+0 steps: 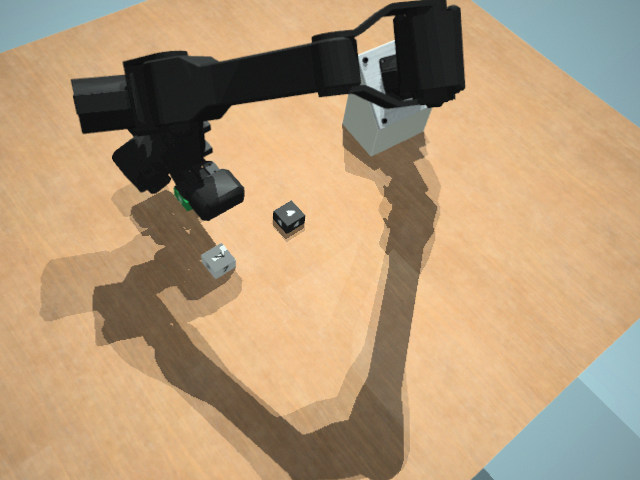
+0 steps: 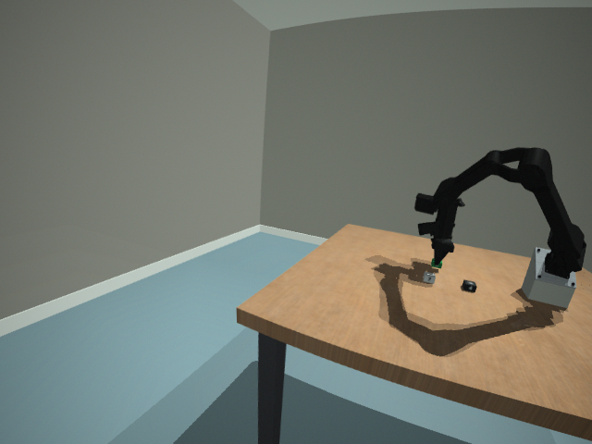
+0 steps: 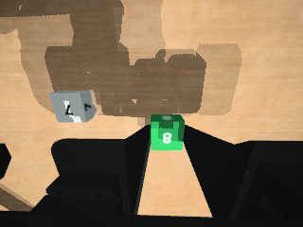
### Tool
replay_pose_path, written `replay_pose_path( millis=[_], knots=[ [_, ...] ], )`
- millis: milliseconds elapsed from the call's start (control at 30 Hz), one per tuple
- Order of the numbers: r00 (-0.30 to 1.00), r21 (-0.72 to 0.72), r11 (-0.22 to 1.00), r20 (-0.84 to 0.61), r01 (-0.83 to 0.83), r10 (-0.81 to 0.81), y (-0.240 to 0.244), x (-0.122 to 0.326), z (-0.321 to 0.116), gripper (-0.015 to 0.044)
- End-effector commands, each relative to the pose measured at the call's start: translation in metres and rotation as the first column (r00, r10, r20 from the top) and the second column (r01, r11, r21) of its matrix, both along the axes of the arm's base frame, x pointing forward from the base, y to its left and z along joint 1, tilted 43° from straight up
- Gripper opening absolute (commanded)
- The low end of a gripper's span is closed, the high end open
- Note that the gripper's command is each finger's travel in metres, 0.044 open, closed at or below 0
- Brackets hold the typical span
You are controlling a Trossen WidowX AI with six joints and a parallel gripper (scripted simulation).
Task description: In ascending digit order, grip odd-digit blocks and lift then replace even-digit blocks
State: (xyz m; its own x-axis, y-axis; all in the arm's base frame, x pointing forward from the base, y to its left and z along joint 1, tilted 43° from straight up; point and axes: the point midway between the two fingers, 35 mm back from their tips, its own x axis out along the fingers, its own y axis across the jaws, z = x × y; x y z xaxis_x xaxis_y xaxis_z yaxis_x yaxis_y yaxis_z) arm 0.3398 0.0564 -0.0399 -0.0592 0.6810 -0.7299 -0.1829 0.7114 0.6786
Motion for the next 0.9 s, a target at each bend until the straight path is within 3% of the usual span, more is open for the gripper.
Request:
replay_pose_path(
  millis=[0, 600, 867],
  knots=[
    [1.000, -0.001, 1.000, 0.005, -0.003, 0.003, 0.0012, 0.0004, -0.0008, 0.0120],
    [1.000, 0.000, 1.000, 0.005, -0.003, 0.003, 0.0099, -0.0005, -0.0099, 0.0120],
    [1.000, 0.000, 1.000, 0.005, -0.003, 0.003, 0.0099, -0.0005, -0.0099, 0.0330]
  ],
)
